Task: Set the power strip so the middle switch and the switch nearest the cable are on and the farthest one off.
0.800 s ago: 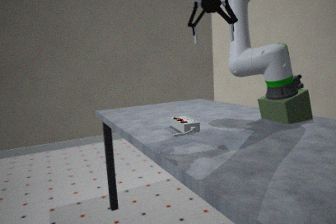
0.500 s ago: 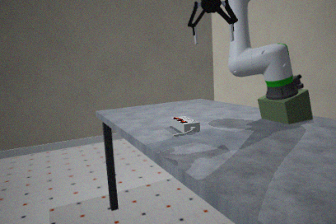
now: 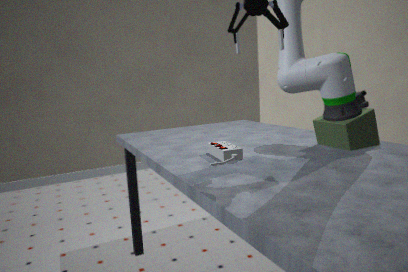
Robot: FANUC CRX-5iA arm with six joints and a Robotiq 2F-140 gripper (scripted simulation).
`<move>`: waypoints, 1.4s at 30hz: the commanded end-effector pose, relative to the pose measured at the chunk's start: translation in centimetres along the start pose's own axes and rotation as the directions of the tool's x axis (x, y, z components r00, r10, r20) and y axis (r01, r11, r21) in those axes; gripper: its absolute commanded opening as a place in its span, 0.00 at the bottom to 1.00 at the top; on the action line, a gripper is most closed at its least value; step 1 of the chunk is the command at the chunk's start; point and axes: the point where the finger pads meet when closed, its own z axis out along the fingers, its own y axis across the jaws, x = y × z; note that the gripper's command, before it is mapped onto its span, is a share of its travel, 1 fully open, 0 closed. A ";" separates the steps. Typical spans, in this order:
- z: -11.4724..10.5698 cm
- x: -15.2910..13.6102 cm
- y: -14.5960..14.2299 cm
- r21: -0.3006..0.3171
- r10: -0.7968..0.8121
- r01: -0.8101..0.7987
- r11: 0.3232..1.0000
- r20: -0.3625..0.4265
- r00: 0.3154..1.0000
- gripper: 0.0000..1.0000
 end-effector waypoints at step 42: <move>6.6 -0.4 6.6 -0.053 0.996 -0.998 -0.018 0.091 -0.023 1.00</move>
